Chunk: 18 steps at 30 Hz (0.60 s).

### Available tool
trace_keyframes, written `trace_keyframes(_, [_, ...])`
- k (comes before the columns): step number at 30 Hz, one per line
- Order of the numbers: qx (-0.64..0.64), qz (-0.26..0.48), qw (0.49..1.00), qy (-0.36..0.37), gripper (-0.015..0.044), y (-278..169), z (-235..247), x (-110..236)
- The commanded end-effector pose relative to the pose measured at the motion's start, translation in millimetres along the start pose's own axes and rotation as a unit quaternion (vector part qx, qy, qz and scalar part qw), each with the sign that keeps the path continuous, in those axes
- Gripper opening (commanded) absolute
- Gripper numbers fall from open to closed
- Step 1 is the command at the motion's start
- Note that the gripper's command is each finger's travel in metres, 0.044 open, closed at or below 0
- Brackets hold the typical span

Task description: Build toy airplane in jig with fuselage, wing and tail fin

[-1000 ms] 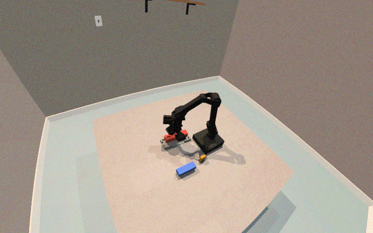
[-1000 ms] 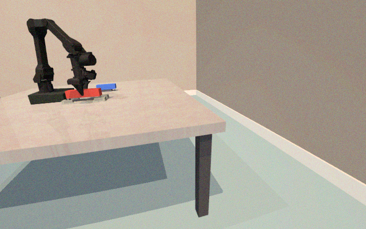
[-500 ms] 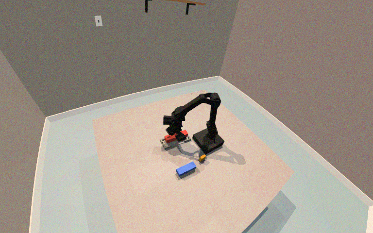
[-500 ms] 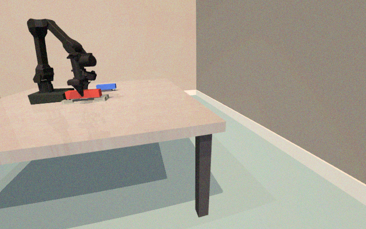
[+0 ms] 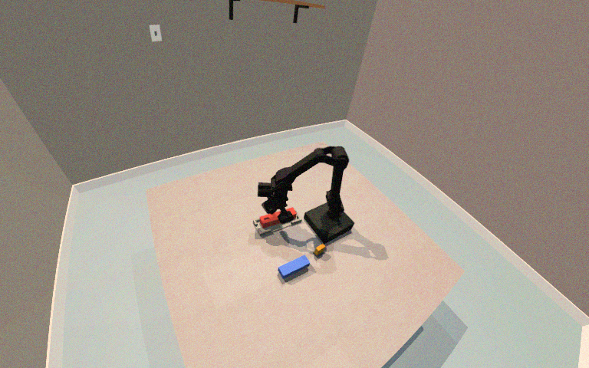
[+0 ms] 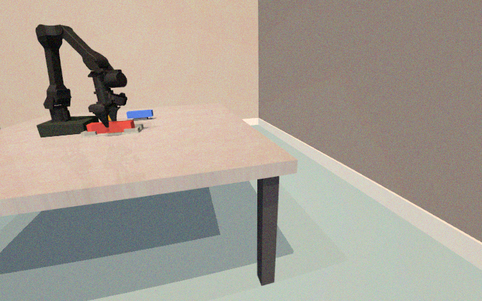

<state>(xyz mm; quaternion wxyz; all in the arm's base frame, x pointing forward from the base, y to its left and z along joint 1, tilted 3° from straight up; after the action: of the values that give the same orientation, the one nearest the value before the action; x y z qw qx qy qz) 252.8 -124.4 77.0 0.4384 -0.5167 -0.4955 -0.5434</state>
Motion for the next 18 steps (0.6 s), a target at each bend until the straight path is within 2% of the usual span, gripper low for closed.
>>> trace_keyframes(1, [0.000,-0.001,1.000,-0.001,0.0440,0.3,-0.2,0.5])
trace_keyframes(8, [0.000,-0.001,1.000,-0.001,0.0440,0.7,-0.4,2.7])
trace_keyframes(10, [0.000,-0.001,1.000,0.000,0.0440,3.7,-1.6,20.9])
trace_keyframes(15, [0.001,0.000,1.000,0.002,0.0440,2.4,-1.9,96.0])
trace_keyframes(18, [0.001,0.001,1.000,0.003,0.0440,2.7,-2.6,105.8])
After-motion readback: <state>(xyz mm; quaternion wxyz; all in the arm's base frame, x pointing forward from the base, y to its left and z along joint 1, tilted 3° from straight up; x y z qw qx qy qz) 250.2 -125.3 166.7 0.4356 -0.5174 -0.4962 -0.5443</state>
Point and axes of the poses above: the point midway between the two fingers, 35 mm back from their tips, its own x axis back along the fingers, its own z axis across the jaws, y = z × x, the point moved 4 cm from there along x, back along the fingers, and after that the axes turned 2 degrees about -x, right-handed, at the moved point
